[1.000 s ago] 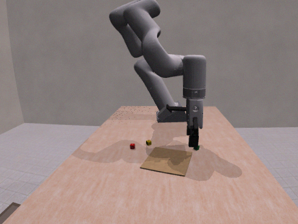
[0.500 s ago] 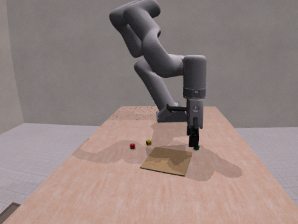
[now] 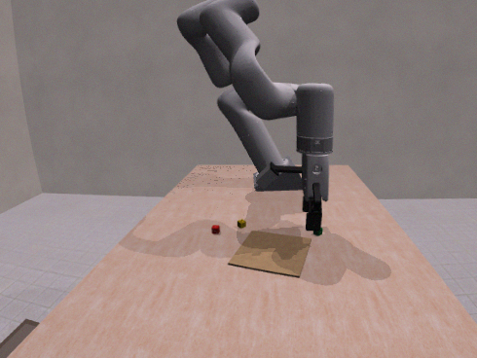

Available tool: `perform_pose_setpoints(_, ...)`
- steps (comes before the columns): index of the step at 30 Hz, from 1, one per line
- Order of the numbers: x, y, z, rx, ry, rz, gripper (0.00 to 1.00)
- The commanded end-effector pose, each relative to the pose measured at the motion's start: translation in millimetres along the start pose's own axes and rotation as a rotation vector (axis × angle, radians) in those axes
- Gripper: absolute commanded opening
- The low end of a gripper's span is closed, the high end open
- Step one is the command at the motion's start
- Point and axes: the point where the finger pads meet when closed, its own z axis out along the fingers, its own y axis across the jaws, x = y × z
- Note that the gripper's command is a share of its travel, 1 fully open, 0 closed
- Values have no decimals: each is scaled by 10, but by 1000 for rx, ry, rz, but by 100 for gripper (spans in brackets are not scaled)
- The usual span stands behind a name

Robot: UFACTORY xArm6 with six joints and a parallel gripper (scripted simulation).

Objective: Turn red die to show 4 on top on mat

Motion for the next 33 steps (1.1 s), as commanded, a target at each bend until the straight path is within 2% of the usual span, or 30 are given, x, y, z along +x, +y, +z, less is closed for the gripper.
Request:
perform_pose_setpoints(1,-5,-13,-11,3,-2,1,100)
perform_pose_setpoints(6,-5,-13,-48,3,-2,1,100)
perform_pose_setpoints(11,-4,-12,-312,3,-2,1,100)
perform_pose_setpoints(13,-4,-12,-312,3,-2,1,100)
perform_pose_setpoints(19,-3,-10,-840,3,-2,1,100)
perform_pose_setpoints(23,-3,-10,-1074,3,-2,1,100)
perform_pose_setpoints(33,-3,-9,-1144,3,-2,1,100)
